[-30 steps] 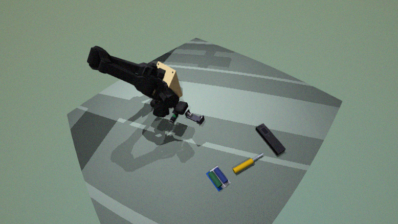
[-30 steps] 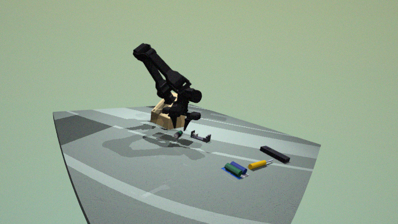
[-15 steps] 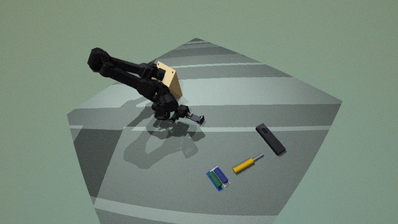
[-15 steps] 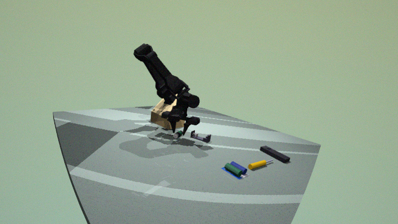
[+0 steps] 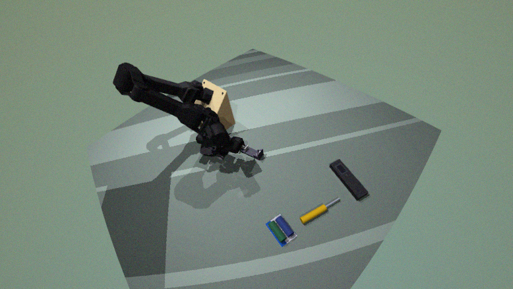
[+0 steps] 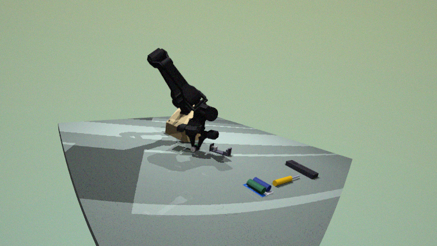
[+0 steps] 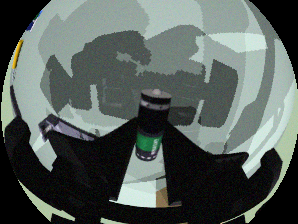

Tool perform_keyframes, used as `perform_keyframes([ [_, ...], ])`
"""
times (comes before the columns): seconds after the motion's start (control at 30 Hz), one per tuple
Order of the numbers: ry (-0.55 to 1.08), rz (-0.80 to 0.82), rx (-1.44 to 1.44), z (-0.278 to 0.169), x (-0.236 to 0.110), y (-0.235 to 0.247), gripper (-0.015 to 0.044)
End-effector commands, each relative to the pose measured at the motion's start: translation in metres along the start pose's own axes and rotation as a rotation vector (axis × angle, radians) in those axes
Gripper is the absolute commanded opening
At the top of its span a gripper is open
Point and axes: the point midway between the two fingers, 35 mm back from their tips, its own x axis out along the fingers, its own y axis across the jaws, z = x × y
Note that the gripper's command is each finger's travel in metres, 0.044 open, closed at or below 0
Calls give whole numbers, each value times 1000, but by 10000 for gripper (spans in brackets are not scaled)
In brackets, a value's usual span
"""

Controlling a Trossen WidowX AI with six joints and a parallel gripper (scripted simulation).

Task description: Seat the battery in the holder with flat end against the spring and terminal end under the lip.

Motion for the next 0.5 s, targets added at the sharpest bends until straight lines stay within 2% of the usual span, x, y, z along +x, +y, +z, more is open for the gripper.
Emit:
perform_keyframes([
  [0.0, 5, 1, -4, -1, 1, 0, 81],
  [0.13, 6, 1, -3, -1, -3, 1, 81],
  [0.37, 8, 2, -3, -1, -45, 1, 81],
  [0.47, 7, 2, -3, -1, -49, 0, 81],
])
